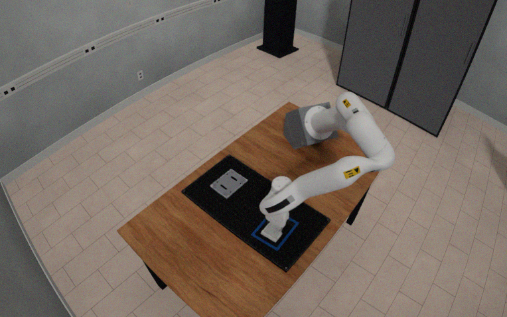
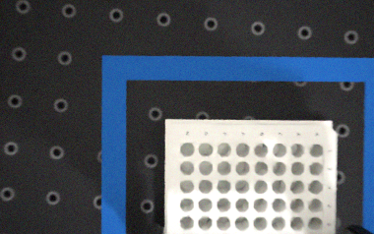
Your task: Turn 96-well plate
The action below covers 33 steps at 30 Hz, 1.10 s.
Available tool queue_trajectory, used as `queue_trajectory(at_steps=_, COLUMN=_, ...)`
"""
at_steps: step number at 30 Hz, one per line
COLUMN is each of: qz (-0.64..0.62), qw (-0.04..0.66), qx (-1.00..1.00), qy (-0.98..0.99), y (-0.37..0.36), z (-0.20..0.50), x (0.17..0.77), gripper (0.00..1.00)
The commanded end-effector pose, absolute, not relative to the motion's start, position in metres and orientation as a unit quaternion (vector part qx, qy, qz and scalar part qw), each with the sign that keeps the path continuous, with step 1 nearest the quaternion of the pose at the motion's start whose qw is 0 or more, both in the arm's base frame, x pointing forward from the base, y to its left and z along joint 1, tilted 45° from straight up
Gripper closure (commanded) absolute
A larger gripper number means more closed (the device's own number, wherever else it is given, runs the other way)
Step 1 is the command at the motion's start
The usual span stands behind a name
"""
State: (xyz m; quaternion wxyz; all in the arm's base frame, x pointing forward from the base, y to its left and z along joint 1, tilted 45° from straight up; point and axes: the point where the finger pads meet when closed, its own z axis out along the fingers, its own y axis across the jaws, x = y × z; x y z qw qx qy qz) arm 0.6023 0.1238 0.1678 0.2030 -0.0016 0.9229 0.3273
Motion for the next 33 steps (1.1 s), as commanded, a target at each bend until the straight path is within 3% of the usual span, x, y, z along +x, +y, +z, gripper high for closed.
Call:
queue_trajectory(at_steps=1, qz=0.327, qw=0.204, qx=-0.002, qy=0.923, y=0.118, z=0.174, x=0.599, gripper=0.0)
queue_trajectory(at_steps=33, qz=0.327, qw=0.204, qx=-0.002, qy=0.923, y=0.075, z=0.224, x=0.573, gripper=0.0)
